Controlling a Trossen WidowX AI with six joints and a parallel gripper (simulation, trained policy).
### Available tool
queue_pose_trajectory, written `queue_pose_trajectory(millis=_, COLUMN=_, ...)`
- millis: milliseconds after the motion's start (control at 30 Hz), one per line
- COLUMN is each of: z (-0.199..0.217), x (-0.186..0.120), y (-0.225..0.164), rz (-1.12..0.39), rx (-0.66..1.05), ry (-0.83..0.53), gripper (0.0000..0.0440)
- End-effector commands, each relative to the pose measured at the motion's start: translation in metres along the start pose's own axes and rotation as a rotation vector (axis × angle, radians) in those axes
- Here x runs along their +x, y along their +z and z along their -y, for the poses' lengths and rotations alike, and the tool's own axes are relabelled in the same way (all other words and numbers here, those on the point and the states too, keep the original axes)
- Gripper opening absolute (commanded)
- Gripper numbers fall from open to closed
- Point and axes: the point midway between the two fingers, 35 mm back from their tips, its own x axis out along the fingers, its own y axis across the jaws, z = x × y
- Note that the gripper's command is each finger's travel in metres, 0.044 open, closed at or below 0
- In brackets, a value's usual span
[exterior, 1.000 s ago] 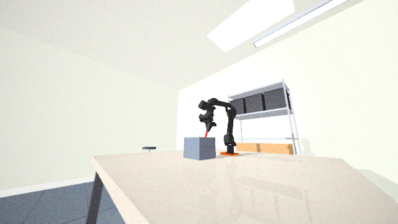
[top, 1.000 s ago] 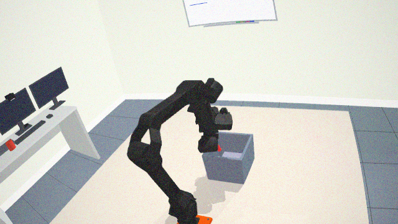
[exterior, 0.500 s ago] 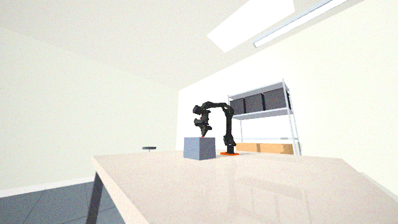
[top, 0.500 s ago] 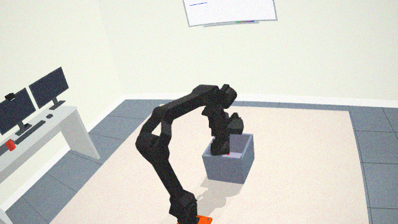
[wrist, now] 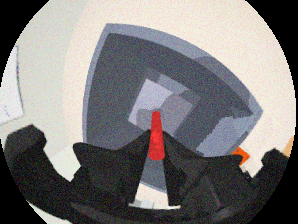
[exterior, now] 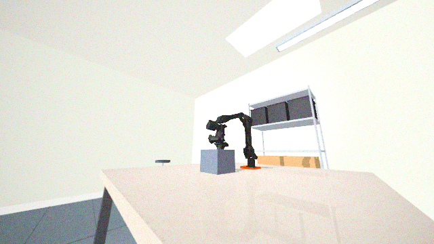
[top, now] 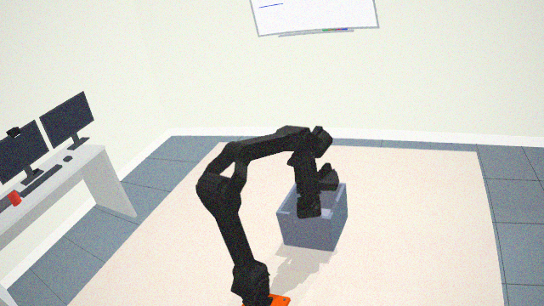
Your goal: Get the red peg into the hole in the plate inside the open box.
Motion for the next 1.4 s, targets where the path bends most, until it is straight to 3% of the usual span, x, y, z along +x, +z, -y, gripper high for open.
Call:
queue_pose_trajectory(millis=0, z=0.001, x=0.013, y=0.0, rz=-0.02, rx=-0.017, ry=-0.016, gripper=0.0)
queue_pose_trajectory(millis=233, z=-0.001, x=0.032, y=0.003, rz=-0.027, rx=-0.054, ry=-0.028, gripper=0.0001)
queue_pose_trajectory(millis=367, z=-0.003, x=0.036, y=0.003, rz=-0.033, rx=-0.072, ry=-0.033, gripper=0.0082)
queue_pose_trajectory(millis=500, z=-0.003, x=0.037, y=-0.001, rz=-0.056, rx=-0.078, ry=-0.046, gripper=0.012)
queue_pose_trajectory(millis=1367, z=-0.037, x=-0.006, y=0.02, rz=-0.127, rx=-0.104, ry=0.159, gripper=0.0115)
